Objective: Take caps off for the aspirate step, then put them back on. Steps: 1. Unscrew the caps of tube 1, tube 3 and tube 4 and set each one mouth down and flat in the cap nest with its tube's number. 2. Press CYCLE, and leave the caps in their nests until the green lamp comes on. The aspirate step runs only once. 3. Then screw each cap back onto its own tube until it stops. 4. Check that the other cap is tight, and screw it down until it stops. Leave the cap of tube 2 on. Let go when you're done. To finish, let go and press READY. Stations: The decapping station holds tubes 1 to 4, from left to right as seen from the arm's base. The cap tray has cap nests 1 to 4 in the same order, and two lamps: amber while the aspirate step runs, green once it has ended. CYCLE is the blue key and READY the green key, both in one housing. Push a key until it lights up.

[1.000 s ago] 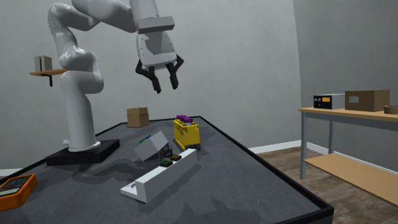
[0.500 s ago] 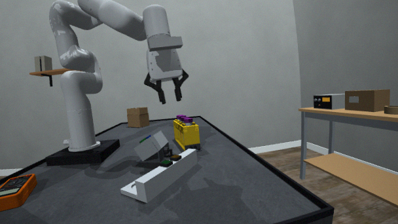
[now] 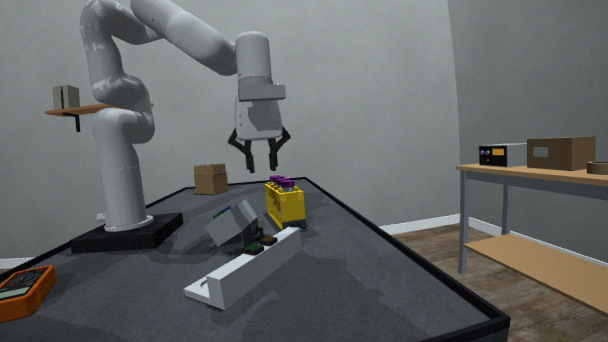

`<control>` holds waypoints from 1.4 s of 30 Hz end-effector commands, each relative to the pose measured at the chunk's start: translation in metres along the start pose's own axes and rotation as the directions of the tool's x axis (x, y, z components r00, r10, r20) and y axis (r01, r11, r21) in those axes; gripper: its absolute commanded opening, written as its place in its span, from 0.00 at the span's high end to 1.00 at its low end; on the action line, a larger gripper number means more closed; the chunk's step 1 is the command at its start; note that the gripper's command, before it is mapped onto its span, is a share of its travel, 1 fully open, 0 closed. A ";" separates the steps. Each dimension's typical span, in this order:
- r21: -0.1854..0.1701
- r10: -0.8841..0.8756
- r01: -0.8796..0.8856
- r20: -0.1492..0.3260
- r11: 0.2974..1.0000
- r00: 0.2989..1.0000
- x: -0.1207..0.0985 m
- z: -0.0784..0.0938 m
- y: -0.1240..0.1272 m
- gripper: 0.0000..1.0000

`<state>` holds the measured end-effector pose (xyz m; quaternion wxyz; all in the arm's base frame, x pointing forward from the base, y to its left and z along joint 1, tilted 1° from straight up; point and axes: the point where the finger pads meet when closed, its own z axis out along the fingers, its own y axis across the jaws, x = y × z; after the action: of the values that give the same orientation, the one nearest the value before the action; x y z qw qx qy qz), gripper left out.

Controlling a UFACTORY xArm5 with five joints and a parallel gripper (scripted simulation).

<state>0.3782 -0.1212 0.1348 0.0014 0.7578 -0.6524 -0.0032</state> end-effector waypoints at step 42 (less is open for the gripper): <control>-0.006 0.711 -0.711 0.000 0.703 0.703 -0.166 0.000 -0.056 0.54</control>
<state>0.4032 0.0319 0.1338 0.0062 0.4505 -0.8928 -0.0025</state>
